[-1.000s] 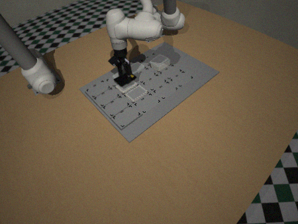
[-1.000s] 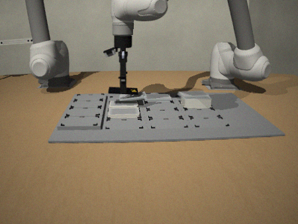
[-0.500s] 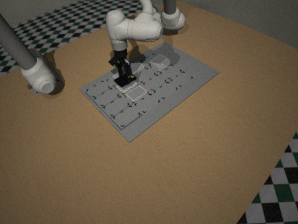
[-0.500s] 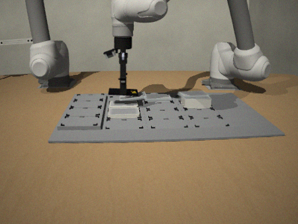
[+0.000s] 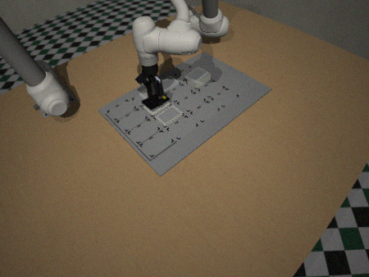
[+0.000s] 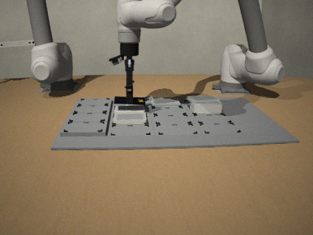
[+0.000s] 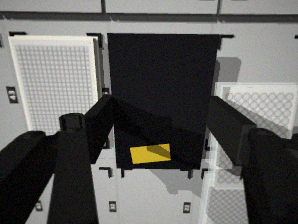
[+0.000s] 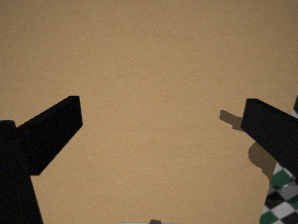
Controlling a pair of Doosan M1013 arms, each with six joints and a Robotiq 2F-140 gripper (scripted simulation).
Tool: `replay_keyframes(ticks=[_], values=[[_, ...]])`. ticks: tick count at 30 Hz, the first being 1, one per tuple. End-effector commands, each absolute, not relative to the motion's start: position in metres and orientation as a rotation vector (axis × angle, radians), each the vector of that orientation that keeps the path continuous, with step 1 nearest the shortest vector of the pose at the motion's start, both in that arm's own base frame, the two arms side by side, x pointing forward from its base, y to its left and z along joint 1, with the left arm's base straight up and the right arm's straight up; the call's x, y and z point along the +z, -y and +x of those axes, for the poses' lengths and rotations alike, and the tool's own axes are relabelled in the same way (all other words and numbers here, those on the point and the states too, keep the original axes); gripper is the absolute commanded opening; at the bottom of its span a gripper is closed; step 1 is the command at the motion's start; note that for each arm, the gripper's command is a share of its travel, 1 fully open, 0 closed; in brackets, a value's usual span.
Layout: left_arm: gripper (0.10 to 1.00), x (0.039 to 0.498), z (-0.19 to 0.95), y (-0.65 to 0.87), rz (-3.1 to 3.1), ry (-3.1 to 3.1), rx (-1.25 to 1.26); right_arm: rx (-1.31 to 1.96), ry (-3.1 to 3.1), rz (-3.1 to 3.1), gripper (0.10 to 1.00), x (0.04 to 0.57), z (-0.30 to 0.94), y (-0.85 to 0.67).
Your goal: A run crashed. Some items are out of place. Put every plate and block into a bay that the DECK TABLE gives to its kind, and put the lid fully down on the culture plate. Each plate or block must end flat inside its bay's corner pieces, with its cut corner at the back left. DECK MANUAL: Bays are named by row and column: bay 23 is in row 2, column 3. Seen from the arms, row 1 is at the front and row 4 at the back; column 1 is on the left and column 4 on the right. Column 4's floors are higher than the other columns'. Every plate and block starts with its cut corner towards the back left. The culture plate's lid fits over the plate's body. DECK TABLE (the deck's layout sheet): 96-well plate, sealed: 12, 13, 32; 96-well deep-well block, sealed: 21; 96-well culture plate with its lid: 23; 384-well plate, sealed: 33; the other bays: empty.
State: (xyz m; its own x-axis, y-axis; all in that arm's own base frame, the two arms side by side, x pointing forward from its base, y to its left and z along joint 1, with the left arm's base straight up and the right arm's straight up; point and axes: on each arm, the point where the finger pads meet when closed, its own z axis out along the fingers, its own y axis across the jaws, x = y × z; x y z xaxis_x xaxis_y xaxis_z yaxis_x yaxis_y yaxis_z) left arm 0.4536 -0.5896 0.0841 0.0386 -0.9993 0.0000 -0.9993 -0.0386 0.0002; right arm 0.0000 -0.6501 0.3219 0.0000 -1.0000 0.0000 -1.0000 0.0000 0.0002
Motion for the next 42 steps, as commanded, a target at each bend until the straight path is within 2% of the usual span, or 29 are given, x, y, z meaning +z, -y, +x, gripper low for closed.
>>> replay_keyframes(ticks=[1, 16, 42], values=[[0.099, 0.082, 0.454, 0.590, 2.264, 2.178, 0.003, 0.002, 2.221, 2.221, 1.000, 0.323, 0.000, 0.650], [0.099, 0.064, 0.454, 0.590, 2.264, 2.178, 0.003, 0.002, 2.221, 2.221, 1.000, 0.323, 0.000, 0.650], [0.099, 0.064, 0.454, 0.589, 2.264, 2.178, 0.002, 0.002, 2.221, 2.221, 1.000, 0.323, 0.000, 0.650]])
